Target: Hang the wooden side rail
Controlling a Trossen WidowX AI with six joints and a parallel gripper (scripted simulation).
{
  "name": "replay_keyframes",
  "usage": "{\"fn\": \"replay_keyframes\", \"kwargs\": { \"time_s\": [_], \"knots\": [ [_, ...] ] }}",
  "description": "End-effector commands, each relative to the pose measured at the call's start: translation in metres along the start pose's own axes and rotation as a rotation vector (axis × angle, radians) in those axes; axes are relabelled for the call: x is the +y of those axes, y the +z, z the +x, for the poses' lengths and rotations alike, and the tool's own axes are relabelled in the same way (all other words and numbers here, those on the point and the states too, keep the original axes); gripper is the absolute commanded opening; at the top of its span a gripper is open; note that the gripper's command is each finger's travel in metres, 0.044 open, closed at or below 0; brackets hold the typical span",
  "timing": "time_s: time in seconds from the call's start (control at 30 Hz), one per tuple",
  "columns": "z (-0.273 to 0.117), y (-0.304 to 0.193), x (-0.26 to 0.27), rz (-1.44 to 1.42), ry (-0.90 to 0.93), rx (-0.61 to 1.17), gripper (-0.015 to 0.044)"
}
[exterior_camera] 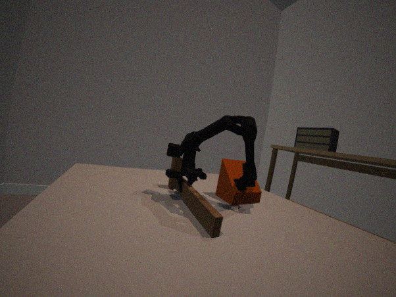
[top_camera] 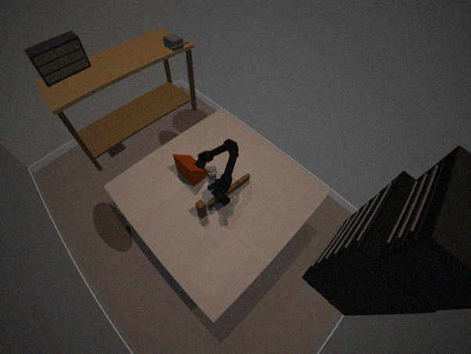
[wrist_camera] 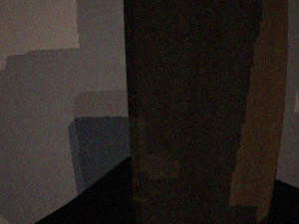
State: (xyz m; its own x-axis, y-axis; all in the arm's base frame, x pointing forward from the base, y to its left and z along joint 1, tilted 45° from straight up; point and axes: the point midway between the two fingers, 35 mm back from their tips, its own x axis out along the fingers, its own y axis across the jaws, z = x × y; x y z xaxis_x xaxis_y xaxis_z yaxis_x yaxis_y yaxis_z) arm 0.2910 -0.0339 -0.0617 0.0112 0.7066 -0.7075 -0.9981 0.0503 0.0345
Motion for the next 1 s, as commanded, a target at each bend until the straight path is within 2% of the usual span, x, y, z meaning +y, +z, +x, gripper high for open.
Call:
{"fn": "replay_keyframes", "kwargs": {
  "time_s": [0.0,0.97],
  "knots": [
    [-0.0031,-0.0038,-0.0017,-0.001,-0.009,0.008,0.0],
    [-0.0029,-0.0066,-0.0019,-0.001,-0.01,0.008,0.0]
  ]
}}
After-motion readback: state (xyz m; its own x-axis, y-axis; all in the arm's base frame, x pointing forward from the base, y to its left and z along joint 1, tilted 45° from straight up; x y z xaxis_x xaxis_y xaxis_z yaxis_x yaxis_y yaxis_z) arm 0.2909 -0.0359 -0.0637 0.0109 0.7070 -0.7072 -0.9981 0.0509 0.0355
